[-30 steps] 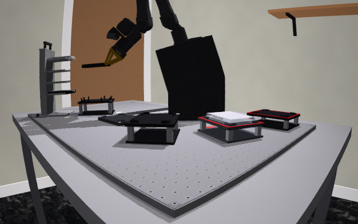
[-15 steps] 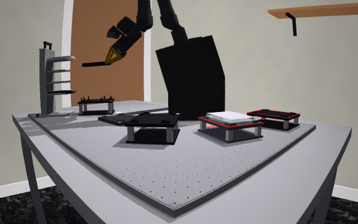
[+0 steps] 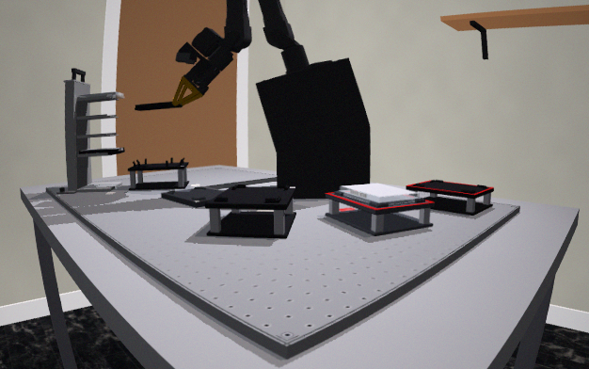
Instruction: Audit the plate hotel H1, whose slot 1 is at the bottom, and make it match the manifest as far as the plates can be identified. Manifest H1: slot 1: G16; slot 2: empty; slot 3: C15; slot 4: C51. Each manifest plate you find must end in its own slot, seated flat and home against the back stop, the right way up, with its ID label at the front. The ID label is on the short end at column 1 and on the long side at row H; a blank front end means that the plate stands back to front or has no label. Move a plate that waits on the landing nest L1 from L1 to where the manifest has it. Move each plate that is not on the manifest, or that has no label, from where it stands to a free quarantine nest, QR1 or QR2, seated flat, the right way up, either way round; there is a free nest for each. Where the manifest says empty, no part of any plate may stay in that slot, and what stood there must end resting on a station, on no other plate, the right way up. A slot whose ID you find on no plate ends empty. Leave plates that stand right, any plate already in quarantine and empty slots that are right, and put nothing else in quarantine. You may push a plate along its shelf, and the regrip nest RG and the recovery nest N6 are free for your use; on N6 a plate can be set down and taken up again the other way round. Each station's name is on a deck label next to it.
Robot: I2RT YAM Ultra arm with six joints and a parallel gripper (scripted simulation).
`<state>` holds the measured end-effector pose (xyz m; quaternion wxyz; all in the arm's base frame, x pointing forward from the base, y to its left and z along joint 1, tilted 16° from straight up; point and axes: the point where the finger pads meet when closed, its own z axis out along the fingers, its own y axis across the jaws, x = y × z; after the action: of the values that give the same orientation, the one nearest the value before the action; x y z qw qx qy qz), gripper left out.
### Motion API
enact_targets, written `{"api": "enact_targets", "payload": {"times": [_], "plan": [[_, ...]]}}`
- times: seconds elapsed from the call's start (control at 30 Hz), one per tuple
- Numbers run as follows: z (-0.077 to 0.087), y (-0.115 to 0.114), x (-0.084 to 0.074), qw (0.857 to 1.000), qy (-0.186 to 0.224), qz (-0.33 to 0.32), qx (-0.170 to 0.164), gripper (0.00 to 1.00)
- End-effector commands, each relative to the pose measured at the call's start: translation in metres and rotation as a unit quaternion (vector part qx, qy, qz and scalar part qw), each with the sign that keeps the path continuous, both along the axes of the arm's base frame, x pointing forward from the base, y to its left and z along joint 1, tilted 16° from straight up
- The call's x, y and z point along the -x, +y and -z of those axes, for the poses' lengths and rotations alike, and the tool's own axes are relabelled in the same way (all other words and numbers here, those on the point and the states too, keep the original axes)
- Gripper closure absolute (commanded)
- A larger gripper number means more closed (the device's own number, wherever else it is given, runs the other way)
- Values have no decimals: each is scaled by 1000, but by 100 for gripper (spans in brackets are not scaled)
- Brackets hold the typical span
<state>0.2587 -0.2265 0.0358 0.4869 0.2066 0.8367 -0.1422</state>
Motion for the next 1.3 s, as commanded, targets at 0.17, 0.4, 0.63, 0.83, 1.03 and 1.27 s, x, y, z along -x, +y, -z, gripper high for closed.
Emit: {"api": "enact_targets", "payload": {"times": [0.17, 0.4, 0.63, 0.83, 1.03, 1.27], "plan": [[-4, -1, -2, 1000, -6, -3, 5, 14], [-4, -2, -4, 1000, -6, -3, 5, 14], [-7, -5, -10, 1000, -6, -3, 5, 14], [-9, -8, -15, 1000, -6, -3, 5, 14], [-10, -10, -19, 1000, -6, -3, 5, 14], [-12, -13, -25, 1000, -6, -3, 5, 14]]}}
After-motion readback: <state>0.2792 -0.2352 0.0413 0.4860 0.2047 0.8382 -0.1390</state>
